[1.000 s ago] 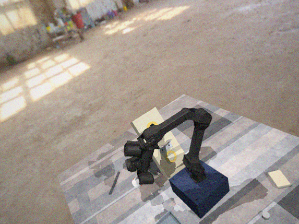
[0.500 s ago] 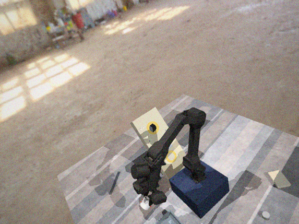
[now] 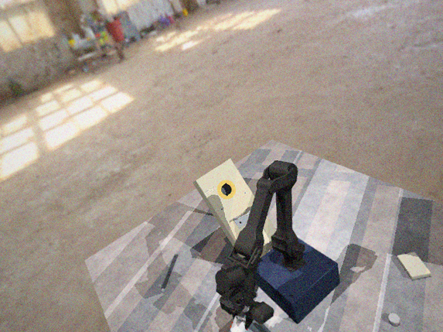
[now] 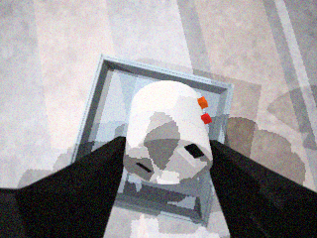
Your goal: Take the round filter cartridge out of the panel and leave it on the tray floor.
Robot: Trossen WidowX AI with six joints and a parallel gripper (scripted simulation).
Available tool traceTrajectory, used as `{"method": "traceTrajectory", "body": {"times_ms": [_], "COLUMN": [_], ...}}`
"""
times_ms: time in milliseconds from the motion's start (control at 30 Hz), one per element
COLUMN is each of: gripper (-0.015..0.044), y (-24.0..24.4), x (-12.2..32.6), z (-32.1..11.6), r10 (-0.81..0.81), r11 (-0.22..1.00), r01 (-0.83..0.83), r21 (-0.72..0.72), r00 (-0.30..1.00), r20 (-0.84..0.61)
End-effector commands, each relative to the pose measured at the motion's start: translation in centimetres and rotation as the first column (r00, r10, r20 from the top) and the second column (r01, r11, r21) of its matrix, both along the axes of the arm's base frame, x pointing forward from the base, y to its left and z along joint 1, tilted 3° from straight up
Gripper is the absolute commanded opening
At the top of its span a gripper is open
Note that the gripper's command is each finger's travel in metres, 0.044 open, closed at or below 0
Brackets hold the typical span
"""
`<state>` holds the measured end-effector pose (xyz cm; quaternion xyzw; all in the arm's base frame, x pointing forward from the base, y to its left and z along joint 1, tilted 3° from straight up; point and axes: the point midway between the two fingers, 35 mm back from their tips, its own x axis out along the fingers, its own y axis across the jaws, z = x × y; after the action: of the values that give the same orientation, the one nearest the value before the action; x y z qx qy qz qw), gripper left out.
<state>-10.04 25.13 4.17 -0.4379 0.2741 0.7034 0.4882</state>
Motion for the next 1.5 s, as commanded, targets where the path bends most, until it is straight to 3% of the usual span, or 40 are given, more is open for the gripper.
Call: {"method": "traceTrajectory", "body": {"times_ms": [0, 833, 1367, 1467], "gripper": [0.0, 0.0, 0.042, 0.044], "y": [-0.3, -0.5, -0.5, -0.5], "x": [-0.8, -0.4, -0.3, -0.3], "z": [-0.5, -8.0, -7.6, -7.6], "r10": [0.037, 0.037, 0.03, 0.03], "r11": [0.999, 0.999, 1.0, 1.0], "r01": [-0.037, -0.037, -0.03, -0.03], "r21": [0.007, 0.007, -0.001, -0.001], "r00": [0.999, 0.999, 1.0, 1.0], "r20": [-0.006, -0.005, 0.001, 0.001]}}
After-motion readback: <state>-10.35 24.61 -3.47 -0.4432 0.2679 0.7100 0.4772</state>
